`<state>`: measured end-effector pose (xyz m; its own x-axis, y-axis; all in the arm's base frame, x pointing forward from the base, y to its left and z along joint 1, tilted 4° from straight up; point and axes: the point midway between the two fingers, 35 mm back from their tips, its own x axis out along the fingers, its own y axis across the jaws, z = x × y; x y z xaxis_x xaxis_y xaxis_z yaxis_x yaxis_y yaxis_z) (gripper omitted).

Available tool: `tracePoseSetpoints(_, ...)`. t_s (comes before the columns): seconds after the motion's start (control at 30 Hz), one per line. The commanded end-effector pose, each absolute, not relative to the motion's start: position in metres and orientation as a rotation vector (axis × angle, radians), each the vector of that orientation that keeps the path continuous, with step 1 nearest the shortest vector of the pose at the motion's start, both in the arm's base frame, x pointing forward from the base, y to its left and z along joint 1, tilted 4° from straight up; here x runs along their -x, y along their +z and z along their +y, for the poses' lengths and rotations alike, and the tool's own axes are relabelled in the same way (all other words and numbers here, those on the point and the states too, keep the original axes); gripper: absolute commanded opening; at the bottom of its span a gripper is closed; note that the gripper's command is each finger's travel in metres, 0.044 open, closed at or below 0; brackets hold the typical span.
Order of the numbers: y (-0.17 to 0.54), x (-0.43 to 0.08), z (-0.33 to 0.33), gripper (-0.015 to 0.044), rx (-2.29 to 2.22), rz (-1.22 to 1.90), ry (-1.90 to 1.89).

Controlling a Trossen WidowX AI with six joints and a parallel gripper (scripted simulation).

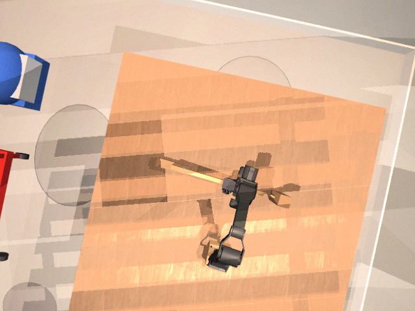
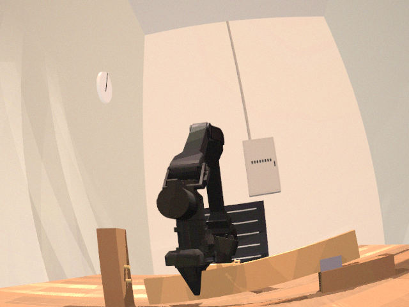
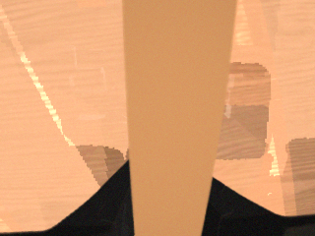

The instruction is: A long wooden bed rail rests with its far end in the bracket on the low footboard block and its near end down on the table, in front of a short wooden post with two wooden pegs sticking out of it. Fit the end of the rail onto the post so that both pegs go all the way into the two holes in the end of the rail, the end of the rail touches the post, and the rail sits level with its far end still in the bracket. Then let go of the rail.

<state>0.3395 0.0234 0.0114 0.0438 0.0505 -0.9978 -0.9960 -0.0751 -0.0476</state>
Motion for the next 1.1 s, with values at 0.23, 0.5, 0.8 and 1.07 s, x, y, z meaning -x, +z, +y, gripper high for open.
tracePoseSetpoints(0.23, 0.023, -0.345, 0.025, 0.0000, 1.254, 1.083, 1.248)
tracePoseSetpoints(0.5, 0.027, -0.346, 0.024, 0.0000, 1.254, 1.083, 1.248)
tracePoseSetpoints(0.8, 0.032, -0.347, 0.024, 0.0000, 1.255, 1.083, 1.248)
tracePoseSetpoints(1.07, 0.036, -0.347, 0.024, 0.0000, 1.255, 1.083, 1.248)
